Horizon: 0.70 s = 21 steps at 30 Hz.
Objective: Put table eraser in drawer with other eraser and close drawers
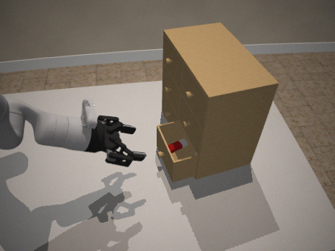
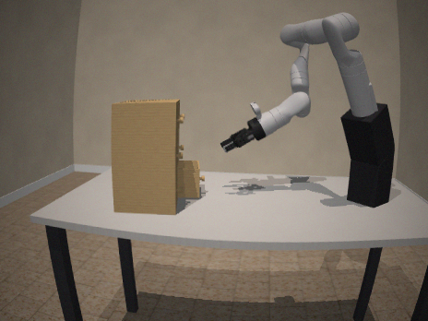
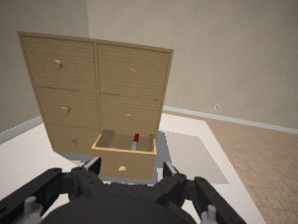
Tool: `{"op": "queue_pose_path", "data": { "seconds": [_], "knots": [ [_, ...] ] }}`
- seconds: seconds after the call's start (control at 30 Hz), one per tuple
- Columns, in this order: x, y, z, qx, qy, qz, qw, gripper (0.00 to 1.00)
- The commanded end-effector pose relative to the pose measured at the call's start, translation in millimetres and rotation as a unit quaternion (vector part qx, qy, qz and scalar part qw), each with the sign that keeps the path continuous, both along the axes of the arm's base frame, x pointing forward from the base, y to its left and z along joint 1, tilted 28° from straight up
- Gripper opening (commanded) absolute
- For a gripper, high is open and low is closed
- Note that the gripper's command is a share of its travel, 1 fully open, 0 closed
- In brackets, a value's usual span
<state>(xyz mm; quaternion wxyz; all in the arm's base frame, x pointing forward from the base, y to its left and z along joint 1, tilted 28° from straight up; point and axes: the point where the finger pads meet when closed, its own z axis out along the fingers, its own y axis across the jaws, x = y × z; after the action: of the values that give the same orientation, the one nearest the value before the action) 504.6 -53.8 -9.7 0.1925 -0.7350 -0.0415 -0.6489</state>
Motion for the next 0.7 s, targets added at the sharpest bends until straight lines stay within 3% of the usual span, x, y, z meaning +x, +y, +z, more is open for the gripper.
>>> {"op": "queue_pose_path", "data": {
  "seconds": [0.0,0.3,0.67],
  "knots": [
    [-7.9,-8.2,-2.8,0.003,0.001,-0.008,1.0,1.0],
    [-36.0,-14.4,-13.7,0.003,0.001,-0.008,1.0,1.0],
    [-40.8,-15.5,-15.6,0.003,0.001,-0.008,1.0,1.0]
  ]
}}
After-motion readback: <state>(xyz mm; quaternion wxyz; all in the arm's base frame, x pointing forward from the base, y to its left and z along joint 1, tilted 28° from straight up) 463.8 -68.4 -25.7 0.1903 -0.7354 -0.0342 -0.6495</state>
